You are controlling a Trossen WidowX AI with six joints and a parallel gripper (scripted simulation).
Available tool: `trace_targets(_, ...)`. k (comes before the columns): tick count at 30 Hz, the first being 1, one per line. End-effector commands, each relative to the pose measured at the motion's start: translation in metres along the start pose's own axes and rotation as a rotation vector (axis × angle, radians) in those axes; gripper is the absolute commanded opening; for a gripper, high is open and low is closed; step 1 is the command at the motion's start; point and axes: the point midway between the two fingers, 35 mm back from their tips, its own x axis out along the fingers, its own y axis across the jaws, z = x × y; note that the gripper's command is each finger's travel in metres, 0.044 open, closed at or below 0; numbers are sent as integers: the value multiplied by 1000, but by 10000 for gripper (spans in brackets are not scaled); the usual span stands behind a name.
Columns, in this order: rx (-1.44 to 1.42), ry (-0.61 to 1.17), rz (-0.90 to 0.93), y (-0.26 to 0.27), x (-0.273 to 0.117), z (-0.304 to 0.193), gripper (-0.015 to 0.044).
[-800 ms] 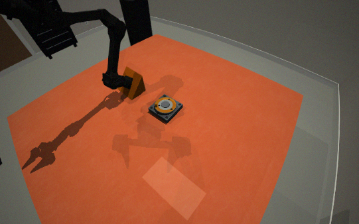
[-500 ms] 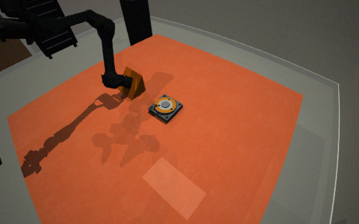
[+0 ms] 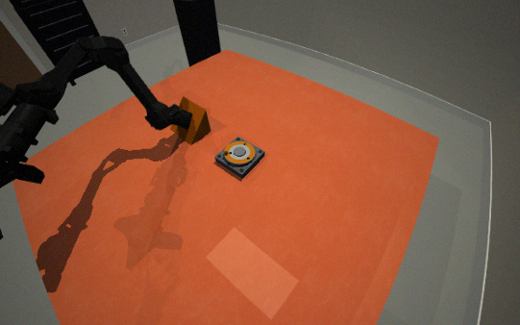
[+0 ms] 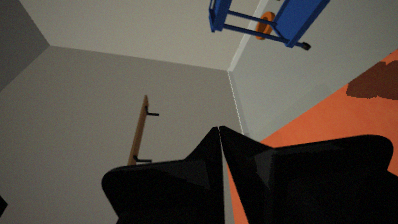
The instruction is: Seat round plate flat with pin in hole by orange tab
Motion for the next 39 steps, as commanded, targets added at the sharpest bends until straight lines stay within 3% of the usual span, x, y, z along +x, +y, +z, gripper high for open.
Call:
trace_targets(1, 12, 175, -86, -23, 19, -56, 0)
trace_targets(5, 7, 421, -191, -44, 28, -136, 0)
trace_targets(11, -46, 707, -281, -56, 10, -229, 0)
trace_targets(16, -163, 1018, -336, -58, -40, -320, 0)
trace_targets(18, -197, 1069, -342, -58, -50, -334, 0)
trace_targets(23, -480, 1370, -369, -66, -130, -400, 0)
trace_targets(27, -679, 1499, -381, -76, -174, -420, 0)
trace_targets(32, -1211, 1673, -354, -102, -258, -430, 0)
trace_targets(39, -1747, 1669, -254, -118, -302, -414, 0)
